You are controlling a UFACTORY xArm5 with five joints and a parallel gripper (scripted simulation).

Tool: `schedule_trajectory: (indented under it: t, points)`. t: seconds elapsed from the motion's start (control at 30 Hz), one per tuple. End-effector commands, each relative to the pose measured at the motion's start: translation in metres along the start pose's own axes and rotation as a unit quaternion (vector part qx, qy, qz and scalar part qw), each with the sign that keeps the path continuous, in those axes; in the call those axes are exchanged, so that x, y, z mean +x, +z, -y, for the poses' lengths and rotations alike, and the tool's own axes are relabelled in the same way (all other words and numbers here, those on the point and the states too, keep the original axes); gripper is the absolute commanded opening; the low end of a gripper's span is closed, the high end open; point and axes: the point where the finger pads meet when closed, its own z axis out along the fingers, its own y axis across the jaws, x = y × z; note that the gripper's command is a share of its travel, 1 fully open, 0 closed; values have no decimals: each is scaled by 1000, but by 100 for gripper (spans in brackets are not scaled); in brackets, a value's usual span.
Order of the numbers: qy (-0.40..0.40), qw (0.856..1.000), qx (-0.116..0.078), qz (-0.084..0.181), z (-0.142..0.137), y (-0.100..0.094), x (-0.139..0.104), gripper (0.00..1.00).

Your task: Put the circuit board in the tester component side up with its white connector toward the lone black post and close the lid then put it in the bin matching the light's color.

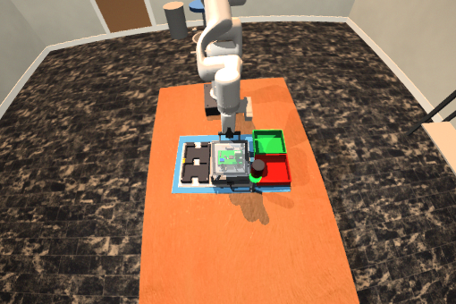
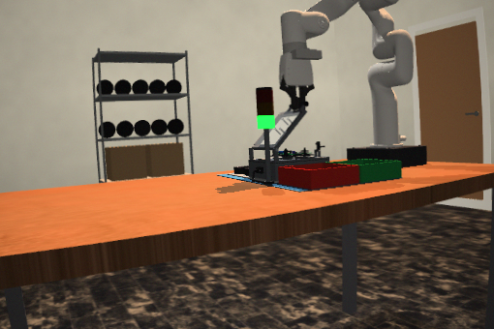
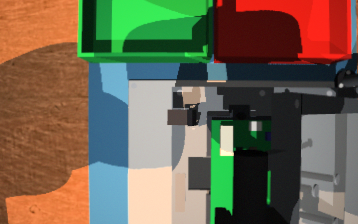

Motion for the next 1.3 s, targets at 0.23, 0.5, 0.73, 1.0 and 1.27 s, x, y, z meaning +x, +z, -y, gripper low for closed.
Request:
schedule_trajectory:
  t: [0.23,0.5,0.73,1.0,1.27]
  points:
    - [0,1000,-5,-1,-28,-26,0,0]
    - [0,1000,-5,-1,-42,-35,0,0]
    - [0,1000,-5,-1,-48,-39,0,0]
    - [0,1000,-5,-1,-48,-39,0,0]
    - [0,1000,-5,-1,-48,-39,0,28]
